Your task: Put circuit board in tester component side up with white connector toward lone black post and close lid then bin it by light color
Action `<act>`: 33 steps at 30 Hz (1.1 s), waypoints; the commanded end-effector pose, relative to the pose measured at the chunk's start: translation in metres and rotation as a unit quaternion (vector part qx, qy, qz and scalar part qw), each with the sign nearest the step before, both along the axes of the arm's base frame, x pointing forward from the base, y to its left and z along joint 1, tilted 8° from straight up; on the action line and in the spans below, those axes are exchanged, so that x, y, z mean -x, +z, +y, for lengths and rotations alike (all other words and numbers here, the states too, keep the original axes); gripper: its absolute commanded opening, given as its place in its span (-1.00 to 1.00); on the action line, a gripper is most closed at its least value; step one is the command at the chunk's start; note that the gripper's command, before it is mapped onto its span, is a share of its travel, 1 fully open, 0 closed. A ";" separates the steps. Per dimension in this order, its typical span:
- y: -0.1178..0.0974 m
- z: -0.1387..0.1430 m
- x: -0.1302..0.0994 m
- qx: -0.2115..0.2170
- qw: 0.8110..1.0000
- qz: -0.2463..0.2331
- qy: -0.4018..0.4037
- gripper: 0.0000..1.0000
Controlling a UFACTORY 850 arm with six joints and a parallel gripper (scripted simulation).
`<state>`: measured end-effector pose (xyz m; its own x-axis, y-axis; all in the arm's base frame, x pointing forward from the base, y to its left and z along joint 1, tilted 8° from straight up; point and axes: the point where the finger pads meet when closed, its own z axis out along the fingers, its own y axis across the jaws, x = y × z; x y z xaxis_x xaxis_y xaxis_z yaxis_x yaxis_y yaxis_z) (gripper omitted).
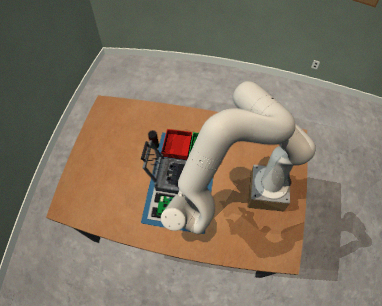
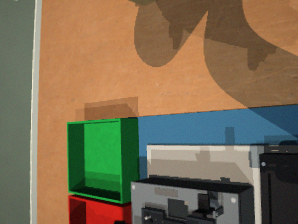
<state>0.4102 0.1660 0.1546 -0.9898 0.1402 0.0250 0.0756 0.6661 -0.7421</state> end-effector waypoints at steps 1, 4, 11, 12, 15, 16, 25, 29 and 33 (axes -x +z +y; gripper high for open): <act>0.002 0.002 -0.008 -0.030 0.996 -0.049 -0.062 1.00; 0.003 0.003 -0.012 -0.040 0.993 -0.065 -0.086 1.00; 0.007 0.006 -0.026 -0.075 0.973 -0.126 -0.176 1.00; 0.008 0.006 -0.029 -0.080 0.970 -0.134 -0.188 1.00; 0.011 0.007 -0.035 -0.093 0.957 -0.157 -0.225 1.00; 0.012 0.007 -0.038 -0.097 0.953 -0.164 -0.237 1.00; 0.022 0.010 -0.059 -0.130 0.904 -0.225 -0.339 1.00; 0.027 0.010 -0.070 -0.144 0.876 -0.251 -0.386 1.00; 0.034 0.010 -0.082 -0.157 0.844 -0.275 -0.432 1.00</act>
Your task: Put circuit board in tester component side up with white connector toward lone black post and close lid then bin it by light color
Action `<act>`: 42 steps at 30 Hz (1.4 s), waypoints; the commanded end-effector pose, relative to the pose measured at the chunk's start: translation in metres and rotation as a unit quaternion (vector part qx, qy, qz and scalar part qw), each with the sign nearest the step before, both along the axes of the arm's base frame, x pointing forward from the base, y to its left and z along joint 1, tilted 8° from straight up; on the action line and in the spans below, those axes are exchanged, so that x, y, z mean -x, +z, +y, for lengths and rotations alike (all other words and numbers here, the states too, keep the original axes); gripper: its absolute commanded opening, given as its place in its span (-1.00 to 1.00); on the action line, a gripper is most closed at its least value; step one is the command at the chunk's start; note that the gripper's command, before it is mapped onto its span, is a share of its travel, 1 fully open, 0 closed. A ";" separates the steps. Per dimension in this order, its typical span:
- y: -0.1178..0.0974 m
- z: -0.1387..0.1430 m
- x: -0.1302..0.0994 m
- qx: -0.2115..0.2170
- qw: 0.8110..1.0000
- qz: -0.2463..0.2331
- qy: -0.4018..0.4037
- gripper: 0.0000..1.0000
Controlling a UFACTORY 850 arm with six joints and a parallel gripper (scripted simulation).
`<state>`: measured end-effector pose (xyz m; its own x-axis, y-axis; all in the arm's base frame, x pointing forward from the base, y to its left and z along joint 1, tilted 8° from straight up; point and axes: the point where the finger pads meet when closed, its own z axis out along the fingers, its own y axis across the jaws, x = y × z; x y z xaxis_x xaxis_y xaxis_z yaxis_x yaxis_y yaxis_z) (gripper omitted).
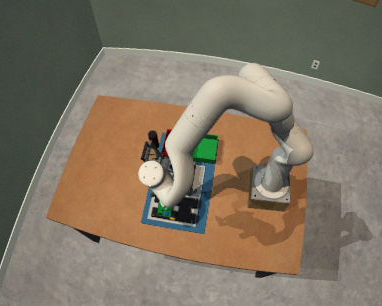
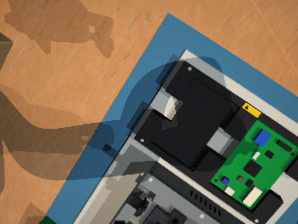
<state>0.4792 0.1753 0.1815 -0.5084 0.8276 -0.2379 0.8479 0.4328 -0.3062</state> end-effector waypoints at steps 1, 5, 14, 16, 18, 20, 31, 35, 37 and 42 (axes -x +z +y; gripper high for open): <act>0.009 0.001 -0.016 -0.024 0.996 -0.040 -0.070 1.00; 0.014 0.000 -0.025 -0.037 0.991 -0.060 -0.110 1.00; 0.034 -0.004 -0.055 -0.079 0.961 -0.118 -0.235 1.00; 0.039 -0.005 -0.062 -0.088 0.952 -0.130 -0.262 1.00; 0.042 -0.006 -0.065 -0.092 0.948 -0.135 -0.275 1.00; 0.042 -0.006 -0.065 -0.093 0.947 -0.136 -0.277 1.00; 0.042 -0.006 -0.065 -0.093 0.947 -0.136 -0.277 1.00; 0.042 -0.006 -0.065 -0.093 0.947 -0.136 -0.277 1.00; 0.042 -0.006 -0.065 -0.093 0.947 -0.136 -0.277 1.00; 0.042 -0.006 -0.065 -0.093 0.947 -0.136 -0.277 1.00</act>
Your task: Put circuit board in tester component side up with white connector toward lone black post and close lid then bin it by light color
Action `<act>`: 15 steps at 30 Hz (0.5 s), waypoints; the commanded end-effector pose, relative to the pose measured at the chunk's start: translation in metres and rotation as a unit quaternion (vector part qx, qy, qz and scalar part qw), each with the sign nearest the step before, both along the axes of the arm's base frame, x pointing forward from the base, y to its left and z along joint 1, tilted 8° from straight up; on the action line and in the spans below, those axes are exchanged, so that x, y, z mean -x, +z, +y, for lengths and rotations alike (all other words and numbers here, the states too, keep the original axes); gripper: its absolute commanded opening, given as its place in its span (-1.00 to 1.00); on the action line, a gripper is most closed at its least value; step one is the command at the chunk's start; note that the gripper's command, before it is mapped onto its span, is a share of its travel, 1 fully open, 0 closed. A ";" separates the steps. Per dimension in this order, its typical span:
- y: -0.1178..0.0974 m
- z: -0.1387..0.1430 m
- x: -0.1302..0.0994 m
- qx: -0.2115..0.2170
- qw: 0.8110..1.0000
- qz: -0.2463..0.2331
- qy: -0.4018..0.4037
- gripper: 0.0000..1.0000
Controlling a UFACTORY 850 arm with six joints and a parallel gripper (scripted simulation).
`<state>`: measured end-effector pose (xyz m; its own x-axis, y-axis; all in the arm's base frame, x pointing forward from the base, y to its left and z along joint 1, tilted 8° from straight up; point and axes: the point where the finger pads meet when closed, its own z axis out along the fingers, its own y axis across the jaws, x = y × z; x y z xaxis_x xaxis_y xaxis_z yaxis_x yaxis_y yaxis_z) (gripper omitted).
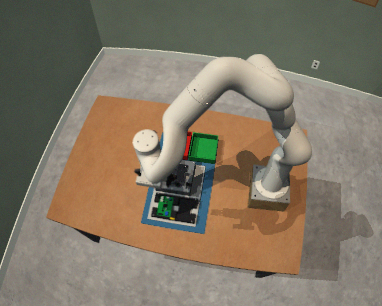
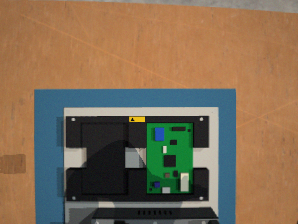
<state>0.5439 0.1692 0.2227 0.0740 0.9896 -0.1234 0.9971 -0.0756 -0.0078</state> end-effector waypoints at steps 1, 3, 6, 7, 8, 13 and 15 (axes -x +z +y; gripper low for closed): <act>0.001 0.000 -0.001 0.000 1.000 -0.001 0.000 1.00; 0.001 0.000 -0.001 0.000 1.000 -0.001 0.000 1.00; -0.002 0.000 -0.001 0.002 1.000 -0.002 0.000 1.00; -0.003 0.000 -0.001 0.003 1.000 -0.003 0.000 1.00; -0.004 0.000 -0.001 0.004 1.000 -0.003 0.000 1.00; -0.024 -0.003 0.000 0.004 1.000 -0.003 0.000 1.00; -0.024 -0.003 0.000 0.004 1.000 -0.003 0.000 1.00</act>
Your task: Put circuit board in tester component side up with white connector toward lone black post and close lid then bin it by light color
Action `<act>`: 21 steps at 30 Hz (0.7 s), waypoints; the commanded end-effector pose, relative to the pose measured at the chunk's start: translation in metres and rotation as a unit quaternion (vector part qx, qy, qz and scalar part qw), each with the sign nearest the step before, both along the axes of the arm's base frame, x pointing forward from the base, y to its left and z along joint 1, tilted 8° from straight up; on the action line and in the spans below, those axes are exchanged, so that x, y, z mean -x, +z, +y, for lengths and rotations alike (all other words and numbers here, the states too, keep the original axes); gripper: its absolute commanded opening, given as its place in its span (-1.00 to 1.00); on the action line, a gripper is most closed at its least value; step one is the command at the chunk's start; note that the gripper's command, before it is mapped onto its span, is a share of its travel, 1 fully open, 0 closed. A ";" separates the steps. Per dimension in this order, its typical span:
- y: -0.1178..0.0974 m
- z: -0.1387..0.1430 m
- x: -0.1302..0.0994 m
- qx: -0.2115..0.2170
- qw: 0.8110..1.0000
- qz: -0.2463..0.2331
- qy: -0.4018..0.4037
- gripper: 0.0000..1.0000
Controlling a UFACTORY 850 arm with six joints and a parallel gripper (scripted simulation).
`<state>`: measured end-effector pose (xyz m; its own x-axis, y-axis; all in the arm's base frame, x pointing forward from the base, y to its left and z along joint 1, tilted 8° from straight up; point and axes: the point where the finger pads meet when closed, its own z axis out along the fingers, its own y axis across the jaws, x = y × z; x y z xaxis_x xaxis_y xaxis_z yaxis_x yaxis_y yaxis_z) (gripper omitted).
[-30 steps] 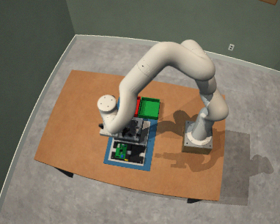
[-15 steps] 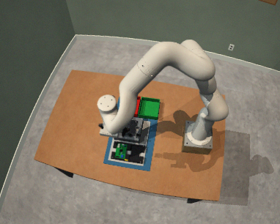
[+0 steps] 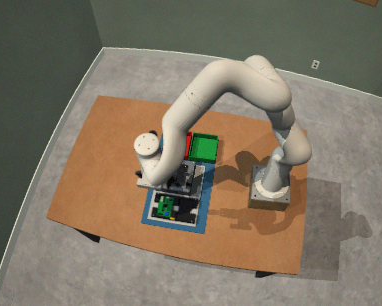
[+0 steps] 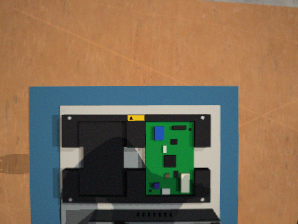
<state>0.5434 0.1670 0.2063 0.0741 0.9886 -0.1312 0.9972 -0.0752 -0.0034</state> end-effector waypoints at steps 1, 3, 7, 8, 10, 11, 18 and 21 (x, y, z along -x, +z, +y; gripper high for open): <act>-0.013 -0.001 -0.001 0.000 1.000 -0.001 0.000 1.00; -0.025 -0.003 -0.001 0.000 1.000 -0.001 0.000 1.00; -0.054 -0.007 0.000 0.000 1.000 -0.001 0.000 1.00; -0.063 -0.008 0.000 0.000 1.000 -0.001 0.000 1.00; -0.080 -0.010 0.000 0.000 1.000 -0.001 0.000 1.00; -0.087 -0.011 0.000 0.000 1.000 -0.001 0.000 1.00; -0.128 -0.016 0.000 0.000 1.000 -0.001 0.000 1.00; -0.154 -0.020 0.001 0.000 1.000 -0.001 0.000 1.00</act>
